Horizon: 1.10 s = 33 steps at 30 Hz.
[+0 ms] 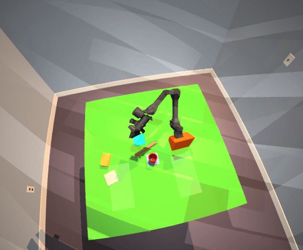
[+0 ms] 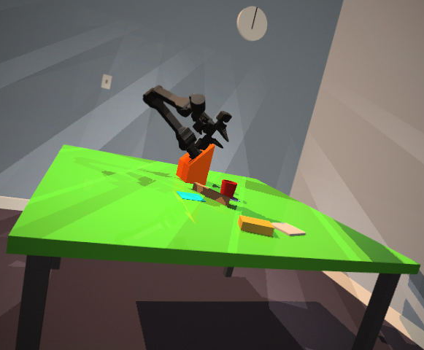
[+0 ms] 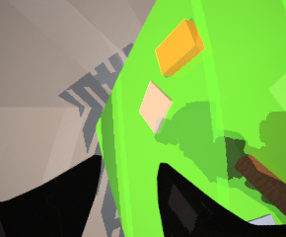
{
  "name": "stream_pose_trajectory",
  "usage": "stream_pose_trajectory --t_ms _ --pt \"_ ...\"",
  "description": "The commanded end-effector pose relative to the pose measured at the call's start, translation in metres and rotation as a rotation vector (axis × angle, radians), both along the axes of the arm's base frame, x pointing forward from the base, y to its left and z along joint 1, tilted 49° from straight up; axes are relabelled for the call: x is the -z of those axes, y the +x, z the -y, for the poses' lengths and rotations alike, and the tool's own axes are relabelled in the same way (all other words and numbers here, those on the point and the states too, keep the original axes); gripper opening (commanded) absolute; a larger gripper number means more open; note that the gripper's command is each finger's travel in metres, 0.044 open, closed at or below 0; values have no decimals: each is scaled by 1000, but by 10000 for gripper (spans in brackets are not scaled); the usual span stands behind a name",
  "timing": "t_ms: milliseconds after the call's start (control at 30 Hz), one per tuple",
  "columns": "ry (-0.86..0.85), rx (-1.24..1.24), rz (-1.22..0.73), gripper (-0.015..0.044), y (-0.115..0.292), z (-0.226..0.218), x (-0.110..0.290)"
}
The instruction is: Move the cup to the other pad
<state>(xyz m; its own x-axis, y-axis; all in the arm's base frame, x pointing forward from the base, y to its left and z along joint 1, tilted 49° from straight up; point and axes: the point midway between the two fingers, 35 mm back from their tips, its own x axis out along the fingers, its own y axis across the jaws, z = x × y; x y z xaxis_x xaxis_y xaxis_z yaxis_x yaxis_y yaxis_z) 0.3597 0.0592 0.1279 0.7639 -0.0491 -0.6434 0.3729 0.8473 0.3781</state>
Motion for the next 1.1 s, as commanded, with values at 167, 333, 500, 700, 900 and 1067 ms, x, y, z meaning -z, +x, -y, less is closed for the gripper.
stream_pose_trajectory --t_ms 167,333,500,700,900,1067 --pt "-67 388 -471 148 -57 -19 131" --pt "-254 608 -574 148 -100 -13 175" --pt "-486 773 -551 148 -137 3 193" --pt "-495 778 -548 148 -138 3 194" --pt "-496 778 -548 148 -138 5 192" --pt "-495 777 -548 148 -137 9 196"
